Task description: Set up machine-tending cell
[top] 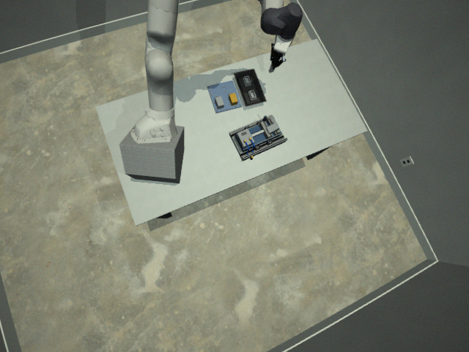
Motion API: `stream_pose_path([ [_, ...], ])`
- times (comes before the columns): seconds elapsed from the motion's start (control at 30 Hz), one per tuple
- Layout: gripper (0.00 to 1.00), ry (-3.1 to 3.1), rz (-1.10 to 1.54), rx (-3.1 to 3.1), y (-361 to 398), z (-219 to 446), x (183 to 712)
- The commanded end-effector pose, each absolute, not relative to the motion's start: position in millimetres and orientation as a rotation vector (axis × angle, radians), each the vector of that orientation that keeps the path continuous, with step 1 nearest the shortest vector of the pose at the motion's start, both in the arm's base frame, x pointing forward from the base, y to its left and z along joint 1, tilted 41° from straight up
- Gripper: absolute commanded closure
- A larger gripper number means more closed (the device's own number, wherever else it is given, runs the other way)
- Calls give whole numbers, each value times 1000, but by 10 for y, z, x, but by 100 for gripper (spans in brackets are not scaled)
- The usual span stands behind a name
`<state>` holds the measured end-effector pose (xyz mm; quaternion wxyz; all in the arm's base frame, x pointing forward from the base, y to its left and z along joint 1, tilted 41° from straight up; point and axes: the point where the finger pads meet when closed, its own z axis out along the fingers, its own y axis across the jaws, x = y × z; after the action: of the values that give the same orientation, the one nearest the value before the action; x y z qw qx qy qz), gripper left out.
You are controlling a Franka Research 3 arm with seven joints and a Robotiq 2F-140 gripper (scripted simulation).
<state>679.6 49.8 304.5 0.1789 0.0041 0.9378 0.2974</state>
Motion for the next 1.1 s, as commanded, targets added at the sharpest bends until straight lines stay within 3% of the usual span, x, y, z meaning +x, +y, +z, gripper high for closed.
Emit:
stream_pose_path([
  [0.0,100,2652,843,7,515,3030,6797],
  [1.07,100,2652,843,7,241,3403,6631],
])
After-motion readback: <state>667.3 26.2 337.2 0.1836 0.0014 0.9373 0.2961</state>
